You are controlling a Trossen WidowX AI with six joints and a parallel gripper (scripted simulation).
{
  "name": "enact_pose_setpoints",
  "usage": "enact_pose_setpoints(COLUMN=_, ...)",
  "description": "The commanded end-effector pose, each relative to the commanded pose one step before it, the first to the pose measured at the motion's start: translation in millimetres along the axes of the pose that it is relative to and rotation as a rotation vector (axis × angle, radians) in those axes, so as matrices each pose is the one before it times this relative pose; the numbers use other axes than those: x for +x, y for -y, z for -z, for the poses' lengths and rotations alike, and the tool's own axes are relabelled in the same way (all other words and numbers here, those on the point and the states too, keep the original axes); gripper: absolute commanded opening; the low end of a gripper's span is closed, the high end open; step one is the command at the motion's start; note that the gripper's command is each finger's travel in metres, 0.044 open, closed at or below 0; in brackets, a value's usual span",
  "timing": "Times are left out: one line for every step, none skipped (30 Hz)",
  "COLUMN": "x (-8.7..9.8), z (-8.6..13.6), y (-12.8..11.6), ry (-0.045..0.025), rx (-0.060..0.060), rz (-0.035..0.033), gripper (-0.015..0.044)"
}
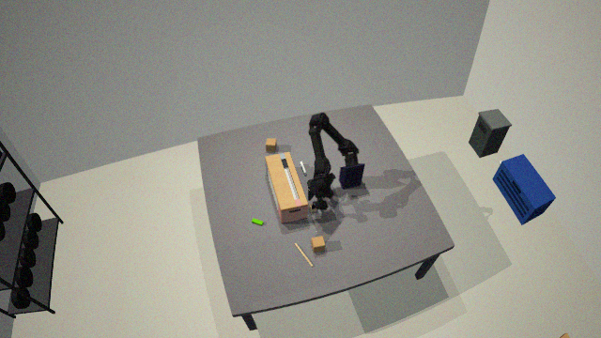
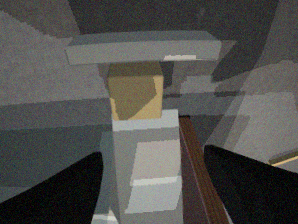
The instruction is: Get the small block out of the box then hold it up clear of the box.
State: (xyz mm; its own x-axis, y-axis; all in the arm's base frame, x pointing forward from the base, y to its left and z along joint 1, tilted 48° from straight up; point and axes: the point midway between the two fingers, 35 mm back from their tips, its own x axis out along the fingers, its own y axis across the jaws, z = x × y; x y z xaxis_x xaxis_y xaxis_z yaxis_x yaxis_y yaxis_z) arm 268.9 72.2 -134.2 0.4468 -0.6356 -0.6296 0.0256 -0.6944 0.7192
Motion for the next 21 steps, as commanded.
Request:
enact_pose_setpoints(x=8.41, z=-5.57, y=-2.49, ry=0.0068, rx=-0.0099, rz=-0.00926, gripper=0.0285)
enact_pose_setpoints(x=1.52, z=-0.61, y=-0.03, ry=0.00004, rx=0.0, rz=0.00008, gripper=0.0285)
enact_pose_setpoints(x=1.51, z=-0.61, y=-0.04, ry=0.00004, rx=0.0, rz=0.00006, gripper=0.0285)
enact_pose_setpoints(x=1.5, z=-0.62, y=-0.05, ry=0.00003, rx=0.0, rz=0.00004, gripper=0.0285)
enact_pose_setpoints(x=1.49, z=-0.63, y=-0.07, ry=0.00002, rx=0.0, rz=0.00003, gripper=0.0285)
enact_pose_setpoints(x=1.48, z=-0.63, y=-0.08, ry=0.00002, rx=0.0, rz=0.00001, gripper=0.0285)
enact_pose_setpoints(x=1.47, z=-0.64, y=-0.09, ry=0.00001, rx=0.0, rz=-0.00001, gripper=0.0285)
enact_pose_setpoints(x=1.46, z=-0.64, y=-0.1, ry=0.00001, rx=0.0, rz=-0.00003, gripper=0.0285)
enact_pose_setpoints(x=1.45, z=-0.65, y=-0.11, ry=0.0, rx=0.0, rz=-0.00005, gripper=0.0285)
enact_pose_setpoints(x=1.51, z=-0.69, y=-0.12, ry=0.0, rx=0.0, rz=-0.00008, gripper=0.0285)
enact_pose_setpoints(x=1.5, z=-0.7, y=-0.13, ry=-0.00001, rx=0.0, rz=-0.0001, gripper=0.0285)
enact_pose_setpoints(x=1.49, z=-0.7, y=-0.15, ry=-0.00002, rx=0.0, rz=-0.00012, gripper=0.0285)
enact_pose_setpoints(x=1.48, z=-0.71, y=-0.16, ry=-0.00002, rx=0.0, rz=-0.00014, gripper=0.0285)
enact_pose_setpoints(x=1.47, z=-0.71, y=-0.17, ry=-0.00003, rx=0.0, rz=-0.00016, gripper=0.0285)
enact_pose_setpoints(x=1.46, z=-0.72, y=-0.18, ry=-0.00003, rx=0.0, rz=-0.00018, gripper=0.0285)
enact_pose_setpoints(x=1.44, z=-0.73, y=-0.19, ry=-0.00003, rx=0.0, rz=-0.00021, gripper=0.0285)
enact_pose_setpoints(x=1.43, z=-0.73, y=-0.2, ry=-0.00004, rx=0.0, rz=-0.00023, gripper=0.0285)
enact_pose_setpoints(x=1.42, z=-0.74, y=-0.21, ry=-0.00004, rx=0.0, rz=-0.00025, gripper=0.0285)
enact_pose_setpoints(x=1.41, z=-0.75, y=-0.22, ry=-0.00005, rx=0.0, rz=-0.00027, gripper=0.0285)
enact_pose_setpoints(x=1.4, z=-0.75, y=-0.23, ry=-0.00005, rx=0.0, rz=-0.00029, gripper=0.0285)
enact_pose_setpoints(x=1.39, z=-0.76, y=-0.24, ry=-0.00005, rx=0.0, rz=-0.00032, gripper=0.0285)
